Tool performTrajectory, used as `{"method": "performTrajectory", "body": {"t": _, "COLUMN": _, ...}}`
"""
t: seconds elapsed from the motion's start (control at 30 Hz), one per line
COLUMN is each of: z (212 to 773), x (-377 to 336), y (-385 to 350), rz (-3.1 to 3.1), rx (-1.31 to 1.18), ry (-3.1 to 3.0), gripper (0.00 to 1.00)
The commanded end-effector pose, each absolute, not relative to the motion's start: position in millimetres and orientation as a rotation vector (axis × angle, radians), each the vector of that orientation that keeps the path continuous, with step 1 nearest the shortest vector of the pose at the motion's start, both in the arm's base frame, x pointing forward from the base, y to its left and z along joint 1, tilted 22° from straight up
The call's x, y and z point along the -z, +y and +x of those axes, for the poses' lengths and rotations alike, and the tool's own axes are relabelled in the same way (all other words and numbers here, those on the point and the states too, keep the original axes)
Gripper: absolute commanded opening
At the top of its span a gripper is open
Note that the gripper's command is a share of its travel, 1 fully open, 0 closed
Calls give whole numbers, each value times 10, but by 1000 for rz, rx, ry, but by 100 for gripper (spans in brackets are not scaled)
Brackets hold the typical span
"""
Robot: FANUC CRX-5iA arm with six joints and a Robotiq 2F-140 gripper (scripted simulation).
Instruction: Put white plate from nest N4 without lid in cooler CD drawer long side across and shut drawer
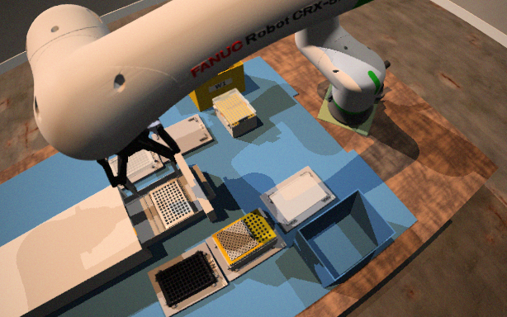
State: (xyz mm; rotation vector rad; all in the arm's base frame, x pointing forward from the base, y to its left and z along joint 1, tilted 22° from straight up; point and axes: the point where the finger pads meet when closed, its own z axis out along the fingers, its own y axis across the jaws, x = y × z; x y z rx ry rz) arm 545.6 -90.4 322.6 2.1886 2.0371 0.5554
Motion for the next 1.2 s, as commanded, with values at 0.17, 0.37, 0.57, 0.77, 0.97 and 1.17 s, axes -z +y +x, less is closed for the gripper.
{"method": "performTrajectory", "body": {"t": 0.17, "z": 5457, "x": -3229, "y": -905, "rz": 2188, "rx": -556, "ry": 2037, "gripper": 66}}
{"method": "performTrajectory", "body": {"t": 0.37, "z": 5394, "x": -3188, "y": -893, "rz": 2188, "rx": -556, "ry": 2037, "gripper": 65}}
{"method": "performTrajectory", "body": {"t": 0.57, "z": 5193, "x": -3061, "y": -860, "rz": 2188, "rx": -556, "ry": 2037, "gripper": 63}}
{"method": "performTrajectory", "body": {"t": 0.77, "z": 5026, "x": -2956, "y": -833, "rz": 2188, "rx": -556, "ry": 2037, "gripper": 60}}
{"method": "performTrajectory", "body": {"t": 0.97, "z": 4858, "x": -2850, "y": -805, "rz": 2188, "rx": -556, "ry": 2037, "gripper": 58}}
{"method": "performTrajectory", "body": {"t": 1.17, "z": 4657, "x": -2723, "y": -772, "rz": 2188, "rx": -556, "ry": 2037, "gripper": 55}}
